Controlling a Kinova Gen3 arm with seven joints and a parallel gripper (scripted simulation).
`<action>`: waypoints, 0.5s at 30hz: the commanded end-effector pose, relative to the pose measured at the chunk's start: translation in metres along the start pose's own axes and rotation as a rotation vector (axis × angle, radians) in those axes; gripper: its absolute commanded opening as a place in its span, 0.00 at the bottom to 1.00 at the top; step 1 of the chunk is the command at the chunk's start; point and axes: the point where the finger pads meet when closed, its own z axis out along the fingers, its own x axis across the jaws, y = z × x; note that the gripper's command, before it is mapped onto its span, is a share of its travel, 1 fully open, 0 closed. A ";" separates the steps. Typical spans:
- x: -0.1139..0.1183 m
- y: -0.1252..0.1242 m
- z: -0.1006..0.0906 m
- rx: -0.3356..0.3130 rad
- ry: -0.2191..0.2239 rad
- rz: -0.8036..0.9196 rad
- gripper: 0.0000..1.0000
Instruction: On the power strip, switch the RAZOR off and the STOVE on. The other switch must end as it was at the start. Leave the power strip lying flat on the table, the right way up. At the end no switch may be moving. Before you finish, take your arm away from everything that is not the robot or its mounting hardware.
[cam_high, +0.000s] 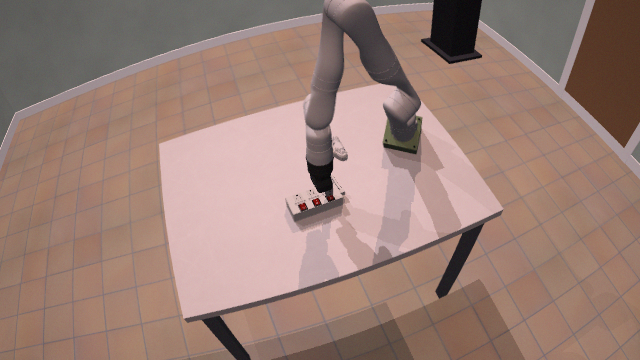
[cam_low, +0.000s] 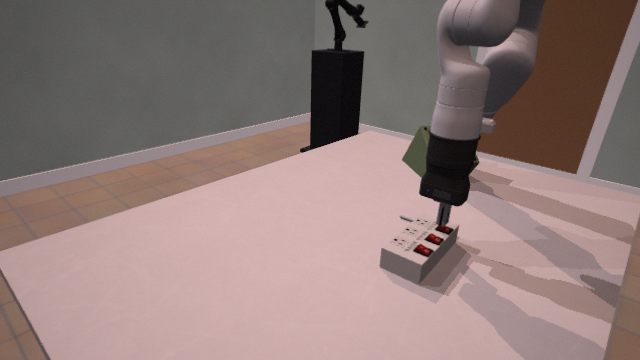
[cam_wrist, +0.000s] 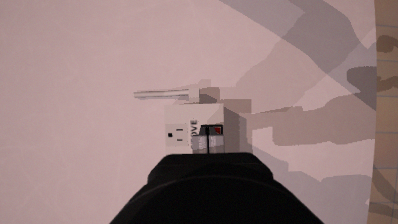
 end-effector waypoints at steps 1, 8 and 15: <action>-0.001 -0.001 0.001 0.000 0.000 0.008 0.00; -0.001 -0.001 0.003 -0.002 0.000 0.008 0.00; -0.001 0.000 0.006 -0.003 0.001 0.009 0.00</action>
